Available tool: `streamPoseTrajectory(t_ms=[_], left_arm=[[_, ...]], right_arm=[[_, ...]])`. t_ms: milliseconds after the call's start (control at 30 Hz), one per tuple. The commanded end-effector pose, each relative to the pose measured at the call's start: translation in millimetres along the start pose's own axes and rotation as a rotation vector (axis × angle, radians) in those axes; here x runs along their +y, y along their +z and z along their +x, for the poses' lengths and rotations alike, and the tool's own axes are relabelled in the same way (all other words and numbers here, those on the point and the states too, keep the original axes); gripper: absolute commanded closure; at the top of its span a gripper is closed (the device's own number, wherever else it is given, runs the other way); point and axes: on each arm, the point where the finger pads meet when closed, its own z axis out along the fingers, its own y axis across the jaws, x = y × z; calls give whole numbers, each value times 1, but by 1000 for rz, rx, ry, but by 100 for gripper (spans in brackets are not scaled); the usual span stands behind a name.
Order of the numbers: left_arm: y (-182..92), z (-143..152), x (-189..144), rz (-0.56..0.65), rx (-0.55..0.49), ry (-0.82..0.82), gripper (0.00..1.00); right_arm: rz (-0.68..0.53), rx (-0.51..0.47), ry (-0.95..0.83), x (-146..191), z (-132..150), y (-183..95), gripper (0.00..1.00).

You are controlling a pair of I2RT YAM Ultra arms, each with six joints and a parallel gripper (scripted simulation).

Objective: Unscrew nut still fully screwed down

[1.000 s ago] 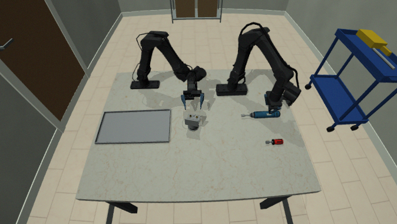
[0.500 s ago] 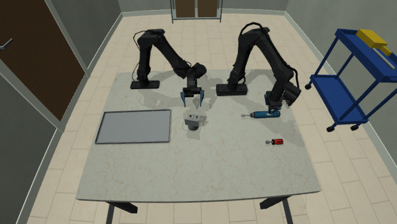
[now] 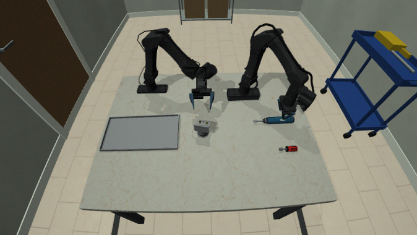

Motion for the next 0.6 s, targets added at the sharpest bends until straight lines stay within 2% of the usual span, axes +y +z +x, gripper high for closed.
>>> streamPoseTrajectory(t_ms=[0, 233, 567], left_arm=[[-18, -9, -7, 45, -44, 5, 35], [-18, -9, -7, 45, -44, 5, 35], [-18, -9, -7, 45, -44, 5, 35]], right_arm=[[4, -26, 54, 3, -34, -6, 14], [4, -26, 54, 3, -39, -7, 14], [4, -26, 54, 2, -63, -14, 14]])
